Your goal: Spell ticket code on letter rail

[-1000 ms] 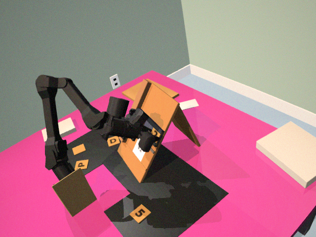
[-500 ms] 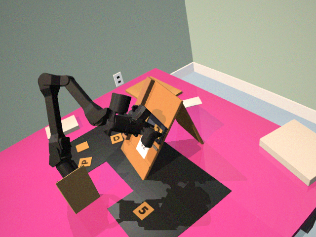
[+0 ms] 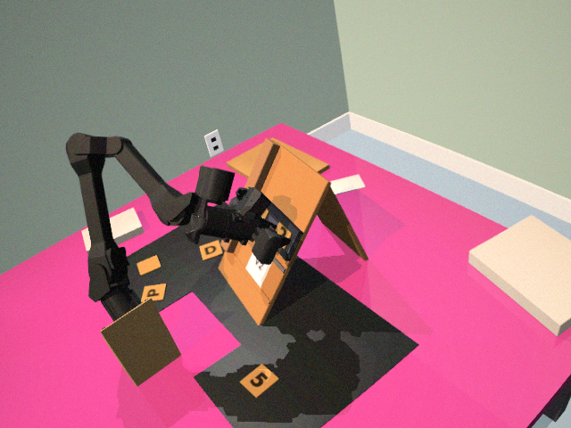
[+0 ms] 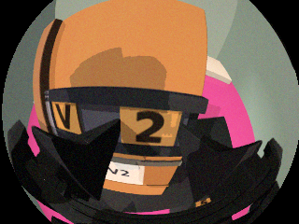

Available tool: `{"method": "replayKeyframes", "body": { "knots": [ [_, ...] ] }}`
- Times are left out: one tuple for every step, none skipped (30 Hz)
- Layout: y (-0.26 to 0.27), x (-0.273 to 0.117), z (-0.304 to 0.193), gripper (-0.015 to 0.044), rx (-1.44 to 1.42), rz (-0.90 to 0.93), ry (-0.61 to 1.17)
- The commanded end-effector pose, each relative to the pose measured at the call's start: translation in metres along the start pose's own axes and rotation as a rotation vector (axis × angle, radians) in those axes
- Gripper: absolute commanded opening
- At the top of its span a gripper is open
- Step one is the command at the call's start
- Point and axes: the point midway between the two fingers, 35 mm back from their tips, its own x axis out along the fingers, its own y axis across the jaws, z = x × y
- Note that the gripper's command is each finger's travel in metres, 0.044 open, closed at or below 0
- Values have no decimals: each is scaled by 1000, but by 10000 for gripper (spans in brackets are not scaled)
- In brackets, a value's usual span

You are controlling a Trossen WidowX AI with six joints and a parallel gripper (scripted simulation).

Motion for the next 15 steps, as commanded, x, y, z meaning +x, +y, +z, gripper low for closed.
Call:
{"method": "replayKeyframes", "body": {
  "knots": [
    [3, -1, 1, 0, 2, -3, -3],
    [3, -1, 1, 0, 2, -3, -3],
    [4, -1, 1, 0, 2, -3, -3],
    [5, -1, 1, 0, 2, -3, -3],
    [5, -1, 1, 0, 2, -3, -3],
    [6, -1, 1, 0, 2, -3, -3],
    [7, -1, 1, 0, 2, -3, -3],
    [7, -1, 1, 0, 2, -3, -3],
    [8, -1, 1, 0, 2, -3, -3],
    [9, -1, 1, 0, 2, -3, -3],
    [9, -1, 1, 0, 2, -3, -3],
    [10, -1, 1, 0, 2, -3, -3],
    [10, -1, 1, 0, 2, -3, -3],
    [11, -1, 1, 0, 2, -3, -3],
    [12, -1, 1, 0, 2, -3, -3]
  ]
}}
